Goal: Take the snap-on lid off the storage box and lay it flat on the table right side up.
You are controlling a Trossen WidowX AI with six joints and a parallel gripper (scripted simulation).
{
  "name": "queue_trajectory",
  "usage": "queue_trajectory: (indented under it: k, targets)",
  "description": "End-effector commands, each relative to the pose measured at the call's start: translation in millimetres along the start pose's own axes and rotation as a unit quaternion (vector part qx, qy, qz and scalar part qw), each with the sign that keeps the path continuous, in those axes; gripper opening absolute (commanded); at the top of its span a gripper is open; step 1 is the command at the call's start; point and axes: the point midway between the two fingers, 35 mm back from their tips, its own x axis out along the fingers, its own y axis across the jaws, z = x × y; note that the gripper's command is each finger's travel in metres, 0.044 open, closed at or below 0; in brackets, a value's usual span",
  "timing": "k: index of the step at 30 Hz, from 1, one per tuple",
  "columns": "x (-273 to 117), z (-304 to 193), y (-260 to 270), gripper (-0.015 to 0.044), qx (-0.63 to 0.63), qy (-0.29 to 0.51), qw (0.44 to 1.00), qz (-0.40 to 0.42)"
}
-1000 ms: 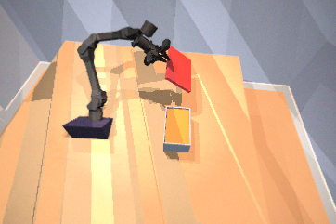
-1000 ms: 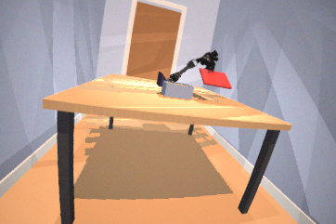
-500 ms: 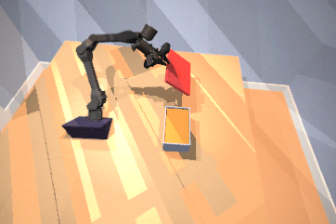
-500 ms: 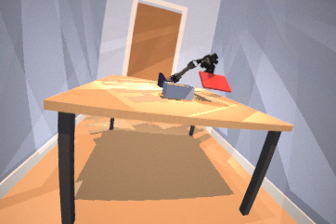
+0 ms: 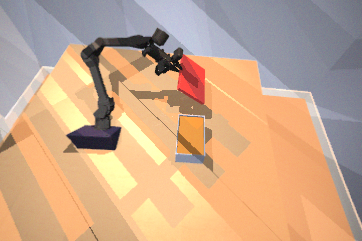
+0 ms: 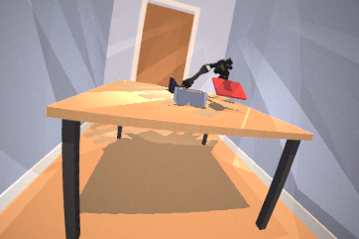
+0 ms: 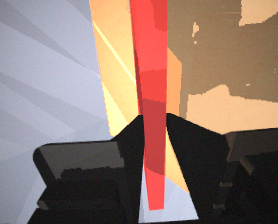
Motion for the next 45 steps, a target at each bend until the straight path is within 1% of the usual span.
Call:
queue_trajectory:
  k: [1,45]
  targets:
    - [-1,-1,1,0.0,-0.001,0.0,1.0,0.009]
    - [21,-2,-25,0.0,-0.001,0.001,1.0,0.01]
